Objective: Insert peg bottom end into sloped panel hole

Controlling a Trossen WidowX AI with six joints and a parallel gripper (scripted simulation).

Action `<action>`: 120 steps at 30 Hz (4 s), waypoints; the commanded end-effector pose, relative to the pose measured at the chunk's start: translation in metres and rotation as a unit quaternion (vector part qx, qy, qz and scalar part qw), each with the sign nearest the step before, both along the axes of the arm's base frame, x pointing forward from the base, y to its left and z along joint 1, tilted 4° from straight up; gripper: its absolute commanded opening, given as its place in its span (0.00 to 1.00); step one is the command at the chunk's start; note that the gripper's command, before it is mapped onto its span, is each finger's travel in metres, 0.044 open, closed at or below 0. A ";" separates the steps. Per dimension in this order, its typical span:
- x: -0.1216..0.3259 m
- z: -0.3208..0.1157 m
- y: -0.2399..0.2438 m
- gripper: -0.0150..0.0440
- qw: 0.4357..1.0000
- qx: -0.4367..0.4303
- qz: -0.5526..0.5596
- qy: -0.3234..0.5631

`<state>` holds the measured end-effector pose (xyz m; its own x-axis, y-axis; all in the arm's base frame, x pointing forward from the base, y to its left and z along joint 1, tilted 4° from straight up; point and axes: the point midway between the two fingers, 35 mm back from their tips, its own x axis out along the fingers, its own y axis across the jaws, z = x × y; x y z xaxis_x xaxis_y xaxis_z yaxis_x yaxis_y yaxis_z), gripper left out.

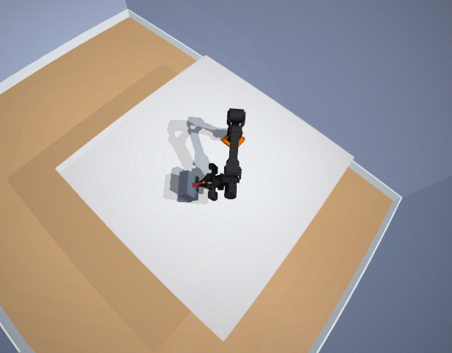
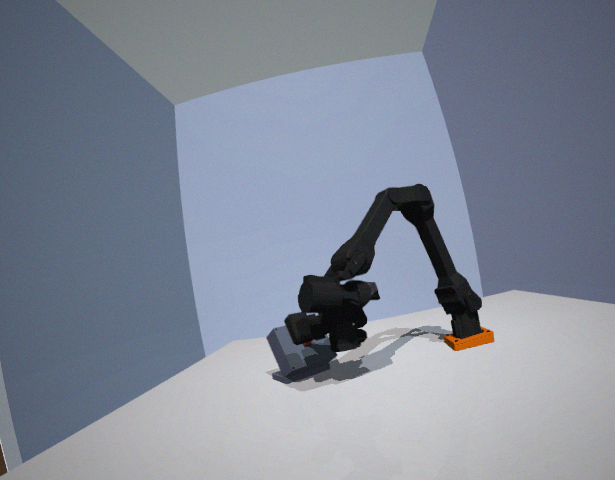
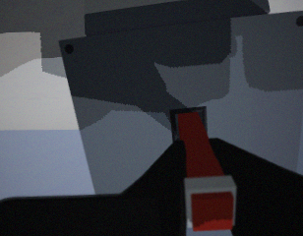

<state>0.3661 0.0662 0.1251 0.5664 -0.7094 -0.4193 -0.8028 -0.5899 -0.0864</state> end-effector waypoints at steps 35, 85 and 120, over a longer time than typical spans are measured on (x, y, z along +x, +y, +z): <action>0.008 -0.006 -0.011 0.25 1.000 -0.001 -0.001 0.000; -0.014 0.004 0.025 1.00 1.000 0.005 0.001 0.011; -0.041 0.018 0.057 1.00 1.000 -0.001 0.001 0.014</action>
